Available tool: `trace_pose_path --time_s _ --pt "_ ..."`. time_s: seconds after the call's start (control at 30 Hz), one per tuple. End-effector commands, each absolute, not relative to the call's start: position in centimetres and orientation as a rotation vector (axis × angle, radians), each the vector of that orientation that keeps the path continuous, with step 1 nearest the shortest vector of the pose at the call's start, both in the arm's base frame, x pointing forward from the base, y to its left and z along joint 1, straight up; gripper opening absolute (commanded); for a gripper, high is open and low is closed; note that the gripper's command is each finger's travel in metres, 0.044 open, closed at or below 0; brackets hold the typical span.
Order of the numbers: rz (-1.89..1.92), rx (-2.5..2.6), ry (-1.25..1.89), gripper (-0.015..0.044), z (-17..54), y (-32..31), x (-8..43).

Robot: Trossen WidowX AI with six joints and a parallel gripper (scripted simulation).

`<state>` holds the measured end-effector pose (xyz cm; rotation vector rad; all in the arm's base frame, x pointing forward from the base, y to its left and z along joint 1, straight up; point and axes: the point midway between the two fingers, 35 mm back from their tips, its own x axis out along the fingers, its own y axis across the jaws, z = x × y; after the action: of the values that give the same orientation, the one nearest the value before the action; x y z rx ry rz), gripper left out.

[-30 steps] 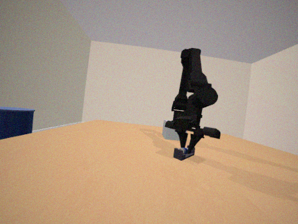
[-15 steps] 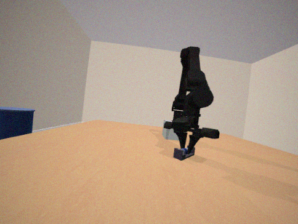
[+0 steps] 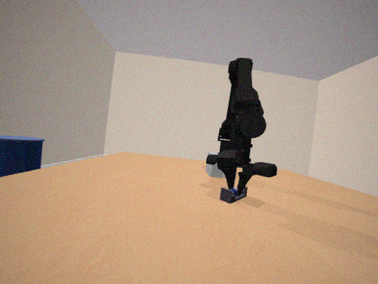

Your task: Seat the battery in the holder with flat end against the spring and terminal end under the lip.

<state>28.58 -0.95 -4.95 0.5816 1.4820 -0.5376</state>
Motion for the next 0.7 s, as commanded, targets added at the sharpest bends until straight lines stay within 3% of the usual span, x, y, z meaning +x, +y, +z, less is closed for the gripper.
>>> trace_pose_path --time_s 0.0,0.67 --pt "-0.530 0.581 1.499 0.0068 -5.04 -1.00 28.56" --pt "-0.529 0.581 1.499 0.0068 -4.99 -1.61 29.31"
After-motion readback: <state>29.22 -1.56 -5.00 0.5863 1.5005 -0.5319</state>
